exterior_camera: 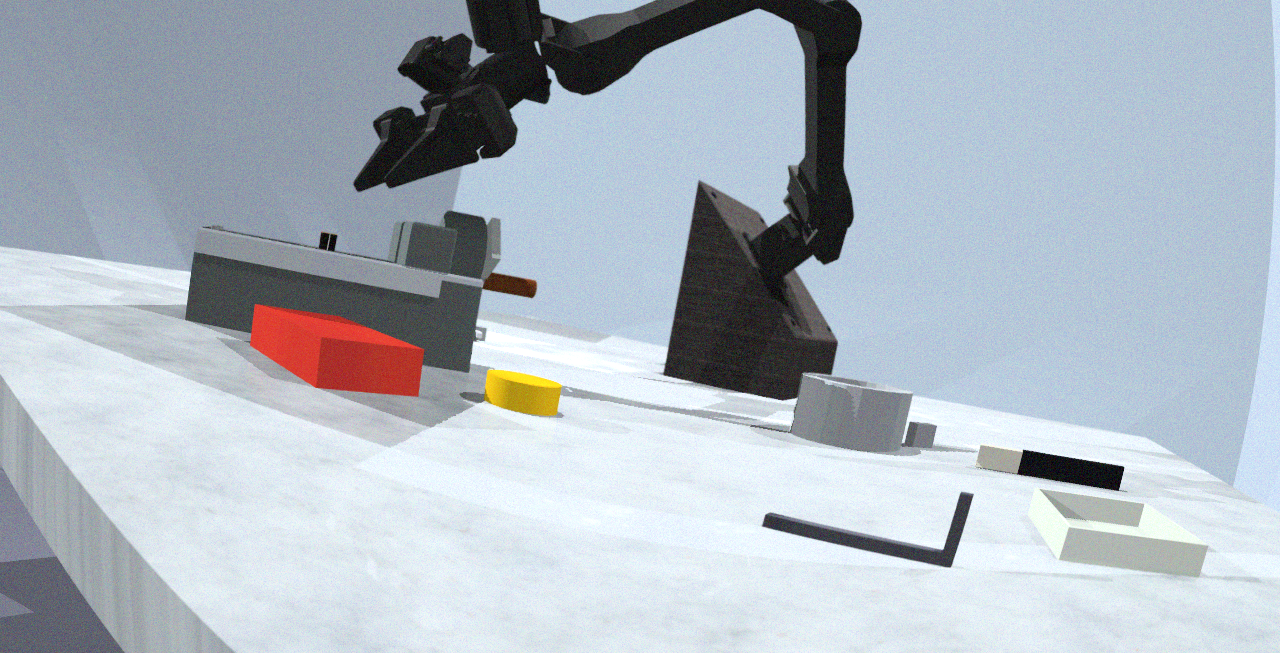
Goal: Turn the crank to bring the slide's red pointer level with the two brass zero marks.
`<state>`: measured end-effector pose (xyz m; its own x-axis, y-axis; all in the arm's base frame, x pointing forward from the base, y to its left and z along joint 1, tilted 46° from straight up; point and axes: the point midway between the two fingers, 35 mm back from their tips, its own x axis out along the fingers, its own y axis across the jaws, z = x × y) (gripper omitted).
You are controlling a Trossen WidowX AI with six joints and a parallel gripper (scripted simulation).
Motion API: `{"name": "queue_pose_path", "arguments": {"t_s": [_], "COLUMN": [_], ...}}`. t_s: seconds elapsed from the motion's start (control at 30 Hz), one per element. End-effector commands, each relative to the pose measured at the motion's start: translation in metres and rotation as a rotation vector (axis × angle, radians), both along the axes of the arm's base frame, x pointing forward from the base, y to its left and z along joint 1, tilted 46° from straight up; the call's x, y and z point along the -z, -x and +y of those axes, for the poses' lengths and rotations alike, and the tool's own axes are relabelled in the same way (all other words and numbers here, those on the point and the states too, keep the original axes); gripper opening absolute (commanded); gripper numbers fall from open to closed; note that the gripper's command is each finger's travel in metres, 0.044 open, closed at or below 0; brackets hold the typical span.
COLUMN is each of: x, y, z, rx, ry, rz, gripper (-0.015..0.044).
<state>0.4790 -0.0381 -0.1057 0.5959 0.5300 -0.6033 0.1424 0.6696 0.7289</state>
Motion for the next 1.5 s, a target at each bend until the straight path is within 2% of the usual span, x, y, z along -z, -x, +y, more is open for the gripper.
{"name": "queue_pose_path", "arguments": {"t_s": [0.0, 0.07, 0.1, 0.67, 1.23, 1.47], "x": [0.0001, 0.0001, 0.0001, 0.0001, 0.0, 0.0], "y": [0.0, 0.0, 0.0, 0.0, 0.0, 0.0], "z": [-0.0001, -0.0001, -0.0001, -0.0001, 0.0, 0.0], "rx": [0.0, 0.0, 0.0, 0.0, 0.0, 0.0], "ry": [0.001, 0.001, 0.001, 0.001, 0.0, 0.0], "rz": [0.0, 0.0, 0.0, 0.0, 0.0, 0.0], "gripper": [0.0394, 0.044, 0.044, 0.0, 0.0, 0.0184]}}
